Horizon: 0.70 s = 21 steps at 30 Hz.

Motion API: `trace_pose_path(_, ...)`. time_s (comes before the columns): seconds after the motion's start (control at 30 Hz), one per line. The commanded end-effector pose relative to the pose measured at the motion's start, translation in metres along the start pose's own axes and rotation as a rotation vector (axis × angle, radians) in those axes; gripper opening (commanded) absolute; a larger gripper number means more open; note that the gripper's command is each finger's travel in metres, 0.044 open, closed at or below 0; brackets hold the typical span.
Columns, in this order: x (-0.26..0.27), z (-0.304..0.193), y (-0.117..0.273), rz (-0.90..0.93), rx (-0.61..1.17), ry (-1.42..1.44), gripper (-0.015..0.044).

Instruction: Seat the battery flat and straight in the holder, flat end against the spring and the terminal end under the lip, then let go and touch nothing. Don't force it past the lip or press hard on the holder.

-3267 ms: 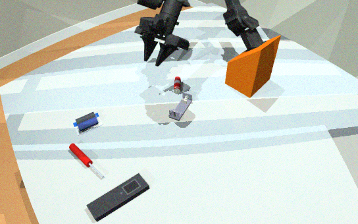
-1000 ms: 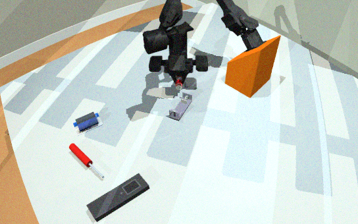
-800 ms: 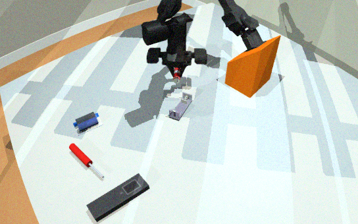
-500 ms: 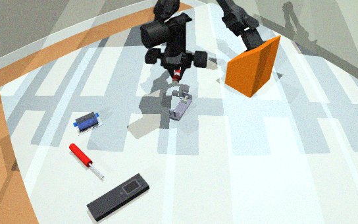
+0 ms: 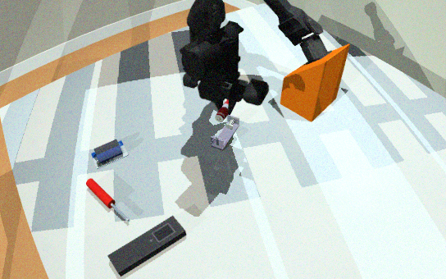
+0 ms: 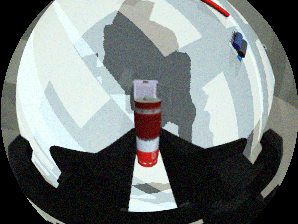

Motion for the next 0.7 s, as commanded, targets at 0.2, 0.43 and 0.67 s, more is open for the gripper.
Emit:
trace_pose_path(0.2, 0.003, 0.002, -0.006, 0.015, -0.036, -0.027, 0.0072)
trace_pose_path(0.43, 0.003, 0.001, -0.021, 0.037, -0.115, -0.025, 0.0072)
trace_pose_path(0.67, 0.001, -0.001, -0.034, 0.051, -0.198, -0.019, 0.0072)
Point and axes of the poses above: the point midway between the two fingers, 35 mm back from their tips, its own y axis back along the fingers, its own x axis across the jaws, z = x × y, the point moved 4 cm from there along y, back along the fingers, and after that the axes turned 8 degrees about -y, right-handed, at the moved point
